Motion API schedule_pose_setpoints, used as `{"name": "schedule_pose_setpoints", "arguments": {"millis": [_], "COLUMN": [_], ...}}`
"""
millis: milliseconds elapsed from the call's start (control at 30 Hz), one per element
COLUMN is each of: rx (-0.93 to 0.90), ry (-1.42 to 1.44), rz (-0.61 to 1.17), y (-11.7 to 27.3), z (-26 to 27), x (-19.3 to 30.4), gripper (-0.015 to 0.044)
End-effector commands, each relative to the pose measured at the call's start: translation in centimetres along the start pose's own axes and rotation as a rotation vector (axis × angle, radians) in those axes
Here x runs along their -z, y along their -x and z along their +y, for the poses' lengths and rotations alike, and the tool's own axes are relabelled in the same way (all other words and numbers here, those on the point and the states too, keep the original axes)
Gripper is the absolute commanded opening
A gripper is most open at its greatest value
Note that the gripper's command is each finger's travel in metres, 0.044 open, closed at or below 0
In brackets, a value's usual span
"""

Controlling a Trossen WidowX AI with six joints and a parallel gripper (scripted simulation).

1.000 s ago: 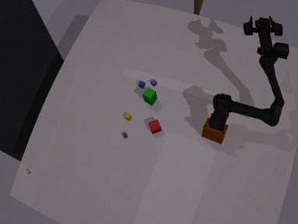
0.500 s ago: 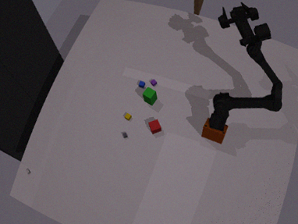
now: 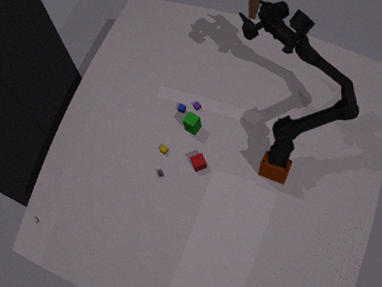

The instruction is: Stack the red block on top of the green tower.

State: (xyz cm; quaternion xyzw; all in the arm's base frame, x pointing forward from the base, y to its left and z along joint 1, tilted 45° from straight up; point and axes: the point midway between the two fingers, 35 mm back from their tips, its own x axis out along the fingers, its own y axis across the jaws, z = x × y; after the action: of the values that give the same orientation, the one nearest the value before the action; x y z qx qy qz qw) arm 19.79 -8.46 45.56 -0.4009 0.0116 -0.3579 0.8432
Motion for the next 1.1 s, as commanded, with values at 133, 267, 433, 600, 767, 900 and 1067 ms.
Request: {"name": "schedule_pose_setpoints", "arguments": {"millis": [133, 267, 433, 600, 767, 900, 1067], "rx": [-0.241, -0.35, -0.467, -0.538, -0.577, -0.583, -0.557], "ry": [-0.135, -0.186, -0.241, -0.303, -0.352, -0.378, -0.395], "rz": [0.103, 0.181, 0.301, 0.445, 0.604, 0.739, 0.907], "y": [-2.5, -2.9, -2.6, -1.8, -0.6, 0.8, 2.9], "z": [9.0, 13.7, 19.2, 23.9, 28.1, 31.2, 34.4], "x": [0.0, 0.6, 1.8, 3.3, 5.1, 7.0, 9.4], "gripper": [0.044, 0.044, 0.044, 0.044, 0.044, 0.044, 0.044]}}
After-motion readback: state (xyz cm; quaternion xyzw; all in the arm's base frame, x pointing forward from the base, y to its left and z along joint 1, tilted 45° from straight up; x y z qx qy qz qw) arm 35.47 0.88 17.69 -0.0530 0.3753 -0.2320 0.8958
